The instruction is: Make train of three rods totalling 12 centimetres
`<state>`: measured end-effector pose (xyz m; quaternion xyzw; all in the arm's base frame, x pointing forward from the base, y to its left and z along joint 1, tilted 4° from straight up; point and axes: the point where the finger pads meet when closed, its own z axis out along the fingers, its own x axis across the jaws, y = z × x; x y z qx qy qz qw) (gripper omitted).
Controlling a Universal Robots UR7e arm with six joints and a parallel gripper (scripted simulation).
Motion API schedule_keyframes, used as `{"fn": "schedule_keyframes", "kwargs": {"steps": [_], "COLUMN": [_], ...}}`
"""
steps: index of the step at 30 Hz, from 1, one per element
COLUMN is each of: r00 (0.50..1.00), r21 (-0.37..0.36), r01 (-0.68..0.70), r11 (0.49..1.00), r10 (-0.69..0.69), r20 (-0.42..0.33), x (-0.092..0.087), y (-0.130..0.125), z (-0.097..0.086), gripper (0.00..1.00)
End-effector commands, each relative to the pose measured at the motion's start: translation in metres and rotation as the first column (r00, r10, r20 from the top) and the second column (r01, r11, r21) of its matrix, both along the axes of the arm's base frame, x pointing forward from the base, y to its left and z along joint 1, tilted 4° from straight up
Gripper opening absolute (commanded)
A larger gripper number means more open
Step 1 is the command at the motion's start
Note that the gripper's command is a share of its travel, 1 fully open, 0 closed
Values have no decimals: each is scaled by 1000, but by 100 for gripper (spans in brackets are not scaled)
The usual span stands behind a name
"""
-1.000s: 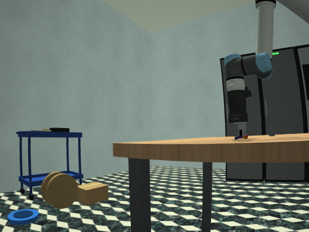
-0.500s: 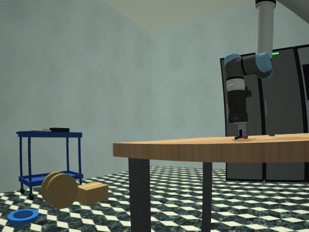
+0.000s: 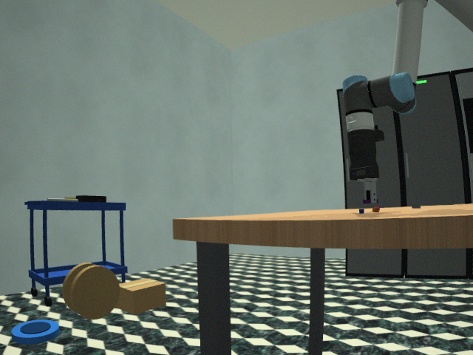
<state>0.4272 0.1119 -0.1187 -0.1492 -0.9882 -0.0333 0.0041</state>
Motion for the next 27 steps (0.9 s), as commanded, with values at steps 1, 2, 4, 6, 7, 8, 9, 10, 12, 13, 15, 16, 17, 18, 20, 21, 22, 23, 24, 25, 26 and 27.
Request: {"fn": "schedule_keyframes", "kwargs": {"steps": [1,2,4,6,7,8,9,10,12,13,15,16,17,18,20,21,22,23,24,25,26,27], "r00": [1000,1000,1000,1000,1000,1000,1000,1000,1000,1000,1000,1000,1000,1000,1000,1000,1000,1000,1000,1000,1000,1000], "r21": [0,0,0,0,0,0,0,0,0,0,0,0,0,0,0,0,0,0,0,0,0,0], "r01": [0,0,0,0,0,0,0,0,0,0,0,0,0,0,0,0,0,0,0,0,0,0], "r11": [1000,1000,1000,1000,1000,1000,1000,1000,1000,1000,1000,1000,1000,1000,1000,1000,1000,1000,1000,1000,1000,1000], "r10": [0,0,0,0,0,0,0,0,0,0,0,0,0,0,0,0,0,0,0,0,0,0], "r20": [3,3,3,3,3,3,3,3,3,3,3,3,3,3,3,3,3,3,3,3,3,3], "x": [1,1,1,1,1,1,1,1,1,1,1,1,1,0,0,0,0,0,0,0,0,0], "y": [-1,-2,-2,-3,-3,-3,-3,-4,-4,-4,-5,-5,-5,-5,-5,-5,-5,-5,-5,-5,-5,-5], "z": [22,27,37,46,51,51,51,55,63,66,71,73,75,76,78,78,78,78,78,78,78,78], "gripper": [24,24,24,24,24,24,24,24,24,24,24,24,24,24,24,24,24,24,24,24,24,24]}}
